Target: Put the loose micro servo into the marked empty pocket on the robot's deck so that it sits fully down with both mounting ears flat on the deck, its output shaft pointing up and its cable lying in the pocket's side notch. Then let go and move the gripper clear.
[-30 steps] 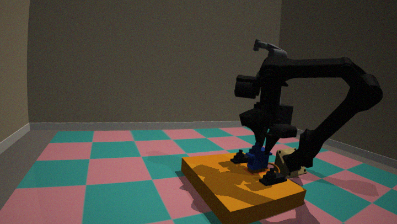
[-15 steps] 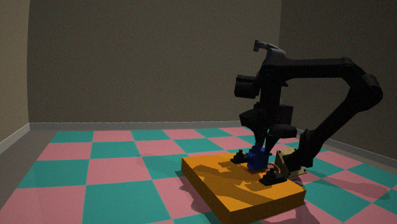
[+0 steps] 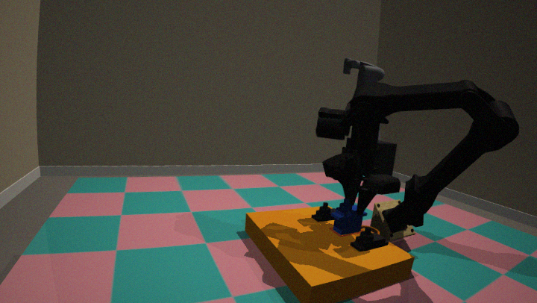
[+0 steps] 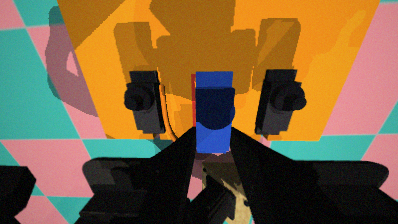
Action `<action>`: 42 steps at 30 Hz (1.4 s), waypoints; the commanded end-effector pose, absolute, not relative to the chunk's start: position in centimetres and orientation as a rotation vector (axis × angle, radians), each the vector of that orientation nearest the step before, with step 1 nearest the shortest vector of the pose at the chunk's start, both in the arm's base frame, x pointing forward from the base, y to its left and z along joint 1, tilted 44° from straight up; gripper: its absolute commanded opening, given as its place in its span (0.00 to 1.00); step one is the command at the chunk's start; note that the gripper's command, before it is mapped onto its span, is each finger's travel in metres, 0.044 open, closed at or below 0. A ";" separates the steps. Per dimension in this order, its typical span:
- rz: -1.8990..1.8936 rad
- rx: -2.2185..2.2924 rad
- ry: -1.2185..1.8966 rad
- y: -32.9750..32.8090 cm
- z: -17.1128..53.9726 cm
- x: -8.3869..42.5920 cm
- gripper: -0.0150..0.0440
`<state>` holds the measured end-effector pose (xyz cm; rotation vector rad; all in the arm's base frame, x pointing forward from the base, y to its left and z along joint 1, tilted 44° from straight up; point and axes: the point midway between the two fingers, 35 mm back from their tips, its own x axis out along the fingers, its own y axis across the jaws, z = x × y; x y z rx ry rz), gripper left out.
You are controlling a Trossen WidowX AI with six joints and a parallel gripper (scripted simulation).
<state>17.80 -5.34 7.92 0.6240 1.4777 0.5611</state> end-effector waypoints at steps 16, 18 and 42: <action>0.555 0.626 1.466 -3.9 6.5 18.0 0.25; 0.555 0.626 1.466 -3.7 6.4 18.0 0.25; 0.555 0.625 1.466 -3.3 5.8 17.8 0.57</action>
